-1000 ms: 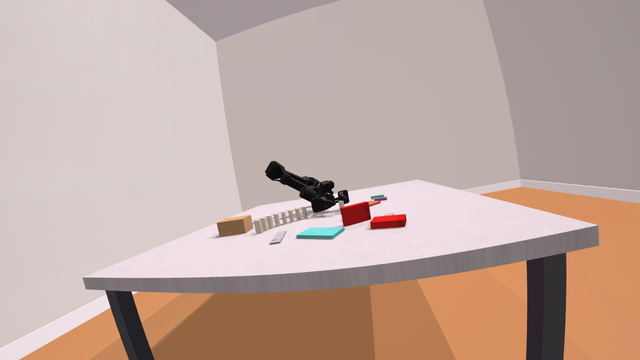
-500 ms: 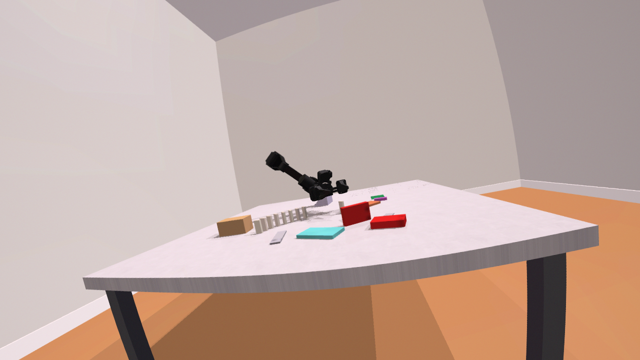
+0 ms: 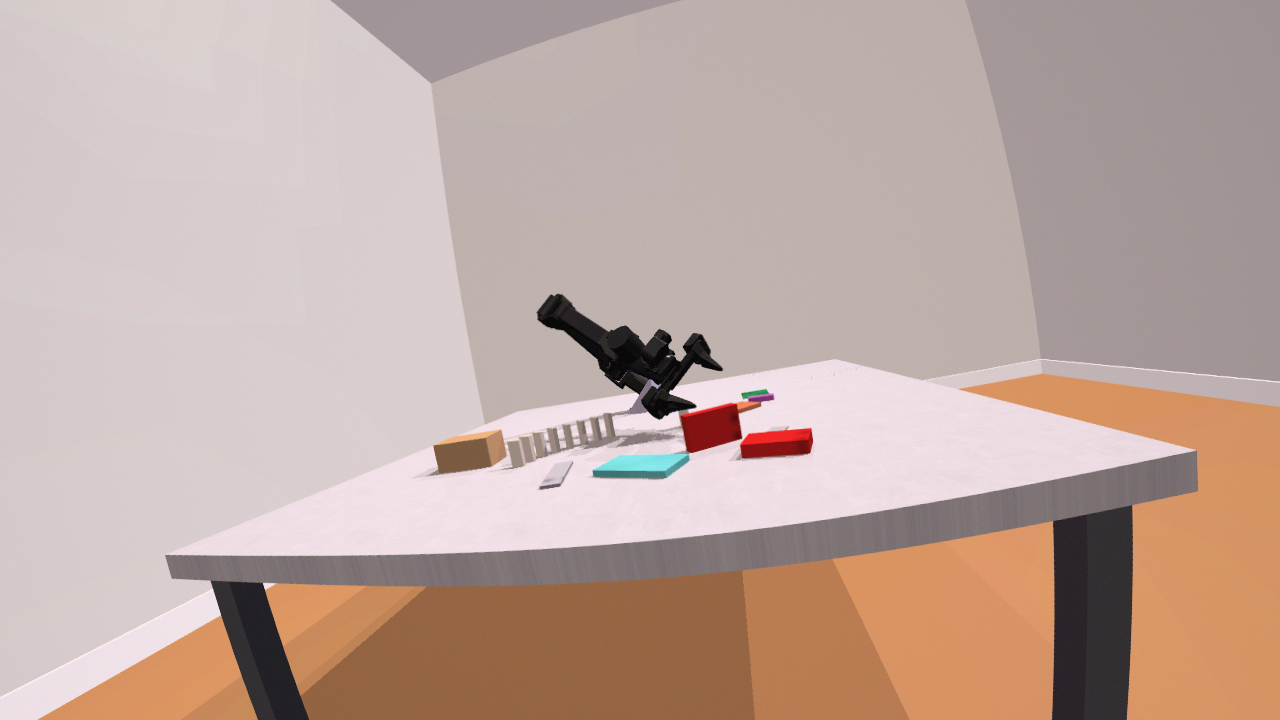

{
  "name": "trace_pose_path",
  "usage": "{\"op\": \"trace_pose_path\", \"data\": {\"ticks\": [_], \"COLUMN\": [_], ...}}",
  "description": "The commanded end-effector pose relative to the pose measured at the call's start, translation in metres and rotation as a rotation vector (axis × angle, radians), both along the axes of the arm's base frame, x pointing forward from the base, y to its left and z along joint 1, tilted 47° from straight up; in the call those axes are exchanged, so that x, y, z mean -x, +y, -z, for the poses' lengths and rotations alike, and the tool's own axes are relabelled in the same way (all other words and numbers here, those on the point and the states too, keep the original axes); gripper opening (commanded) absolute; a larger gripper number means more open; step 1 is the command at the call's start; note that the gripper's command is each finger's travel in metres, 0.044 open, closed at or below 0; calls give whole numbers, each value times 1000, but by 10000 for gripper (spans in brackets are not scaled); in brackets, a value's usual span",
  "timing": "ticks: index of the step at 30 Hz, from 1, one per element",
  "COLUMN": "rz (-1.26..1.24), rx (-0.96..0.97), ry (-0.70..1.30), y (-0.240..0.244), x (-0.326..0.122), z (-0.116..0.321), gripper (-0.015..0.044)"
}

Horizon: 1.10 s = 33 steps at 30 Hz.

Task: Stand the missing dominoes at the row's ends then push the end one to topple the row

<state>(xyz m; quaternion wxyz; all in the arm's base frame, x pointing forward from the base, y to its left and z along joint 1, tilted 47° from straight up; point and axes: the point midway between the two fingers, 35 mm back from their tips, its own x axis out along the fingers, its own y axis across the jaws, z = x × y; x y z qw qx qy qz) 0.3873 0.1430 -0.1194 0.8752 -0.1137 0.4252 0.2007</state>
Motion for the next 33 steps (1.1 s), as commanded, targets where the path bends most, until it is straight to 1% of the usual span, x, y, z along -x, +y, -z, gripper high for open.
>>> {"op": "trace_pose_path", "data": {"ticks": [1, 5, 8, 11, 13, 17, 21, 24, 33], "rz": [225, 487, 695, 901, 1035, 1183, 1392, 1453, 1457], "rx": [-25, 10, 78, 165, 229, 335, 477, 523, 526], "ry": [131, 274, 355, 390, 385, 363, 242, 180, 175], "y": [8, 16, 21, 22, 22, 20, 11, 8, 7], "x": [-20, -22, -11, 2, 11, 28, 46, 50, 50], "z": [-2, -1, 1, -5, -12, -23, -51, -63, -63], "gripper": [440, 440, 440, 440, 440, 440, 440, 440, 440]}}
